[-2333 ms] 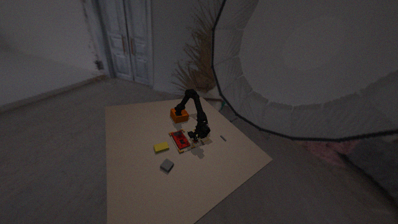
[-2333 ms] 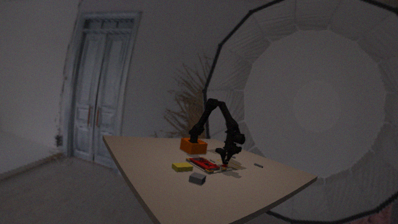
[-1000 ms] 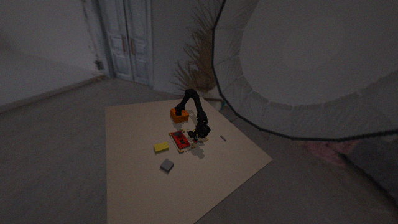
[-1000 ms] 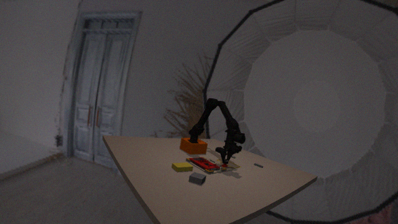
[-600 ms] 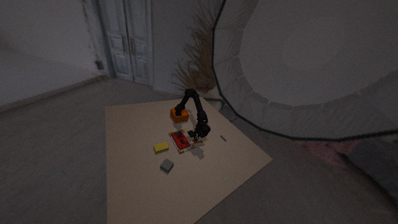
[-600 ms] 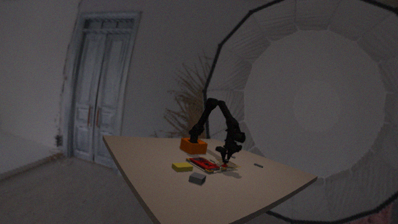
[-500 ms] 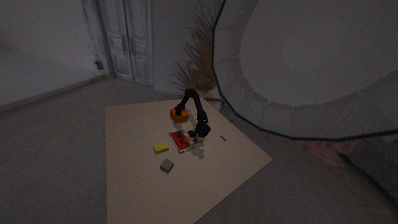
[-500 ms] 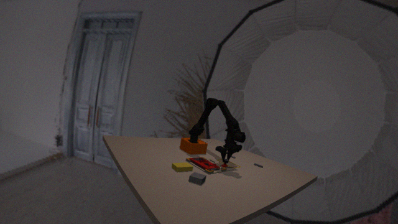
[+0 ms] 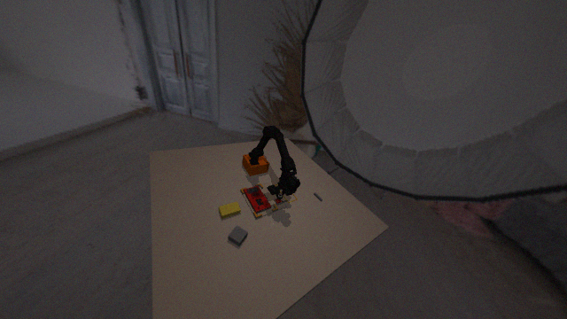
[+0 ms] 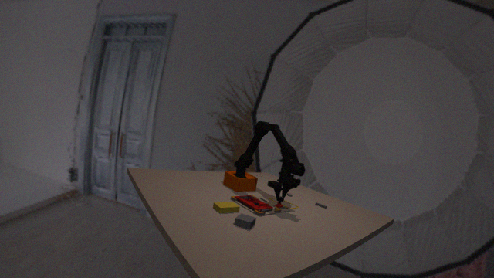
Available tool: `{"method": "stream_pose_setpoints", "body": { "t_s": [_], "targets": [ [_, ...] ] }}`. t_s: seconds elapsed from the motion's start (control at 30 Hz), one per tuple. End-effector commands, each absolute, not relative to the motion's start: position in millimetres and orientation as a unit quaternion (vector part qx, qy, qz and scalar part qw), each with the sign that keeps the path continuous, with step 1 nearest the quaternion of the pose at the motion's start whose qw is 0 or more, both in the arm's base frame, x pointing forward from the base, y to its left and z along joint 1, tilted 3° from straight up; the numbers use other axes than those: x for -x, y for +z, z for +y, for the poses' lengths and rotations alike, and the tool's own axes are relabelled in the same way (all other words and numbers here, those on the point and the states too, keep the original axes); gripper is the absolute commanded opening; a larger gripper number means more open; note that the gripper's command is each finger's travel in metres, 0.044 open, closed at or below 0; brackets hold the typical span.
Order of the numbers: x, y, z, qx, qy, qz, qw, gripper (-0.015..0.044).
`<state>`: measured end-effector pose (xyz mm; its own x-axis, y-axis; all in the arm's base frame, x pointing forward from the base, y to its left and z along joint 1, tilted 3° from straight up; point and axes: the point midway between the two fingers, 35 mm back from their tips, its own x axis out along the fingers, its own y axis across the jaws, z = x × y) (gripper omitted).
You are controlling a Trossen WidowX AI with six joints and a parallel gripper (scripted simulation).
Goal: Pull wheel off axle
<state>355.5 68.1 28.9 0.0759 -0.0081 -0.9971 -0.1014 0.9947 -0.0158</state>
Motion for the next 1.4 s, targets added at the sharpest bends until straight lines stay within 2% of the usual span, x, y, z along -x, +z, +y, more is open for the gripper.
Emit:
{"method": "stream_pose_setpoints", "body": {
  "t_s": [0.0, 1.37],
  "targets": [
    [-355.7, 32.5, 68.3, 0.040, 0.033, 0.678, 0.733, 0.0000],
    [-354.3, 46.0, 68.4, 0.040, 0.034, 0.677, 0.735, 0.0000]
  ]
}}
